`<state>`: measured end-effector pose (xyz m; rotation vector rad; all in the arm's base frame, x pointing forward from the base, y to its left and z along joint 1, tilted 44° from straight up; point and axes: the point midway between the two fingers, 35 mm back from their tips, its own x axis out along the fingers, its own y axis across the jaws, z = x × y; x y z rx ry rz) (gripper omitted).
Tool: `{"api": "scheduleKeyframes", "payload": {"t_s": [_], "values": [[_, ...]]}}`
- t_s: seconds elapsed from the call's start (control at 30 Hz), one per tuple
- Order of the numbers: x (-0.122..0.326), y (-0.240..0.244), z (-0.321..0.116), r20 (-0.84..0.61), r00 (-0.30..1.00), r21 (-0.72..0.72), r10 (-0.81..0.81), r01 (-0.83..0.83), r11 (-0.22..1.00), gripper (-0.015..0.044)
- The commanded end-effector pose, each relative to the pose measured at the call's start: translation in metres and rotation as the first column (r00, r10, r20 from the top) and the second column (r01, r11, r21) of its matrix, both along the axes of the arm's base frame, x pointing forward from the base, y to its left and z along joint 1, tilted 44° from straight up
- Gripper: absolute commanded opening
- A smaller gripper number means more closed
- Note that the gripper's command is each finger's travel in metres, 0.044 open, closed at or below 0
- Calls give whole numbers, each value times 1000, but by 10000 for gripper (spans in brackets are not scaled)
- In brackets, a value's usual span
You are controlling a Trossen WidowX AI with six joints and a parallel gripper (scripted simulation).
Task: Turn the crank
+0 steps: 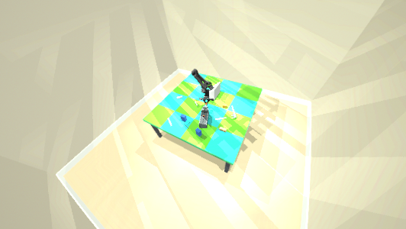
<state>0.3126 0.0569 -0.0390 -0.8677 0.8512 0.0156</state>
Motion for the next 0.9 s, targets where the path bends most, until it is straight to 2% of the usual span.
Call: {"api": "scheduleKeyframes", "payload": {"t_s": [0.0,0.87], "values": [[-3,4,-8,-19,1000,11,16,-15,1000,0],[-6,3,-24,-19,1000,11,16,-15,1000,0]]}}
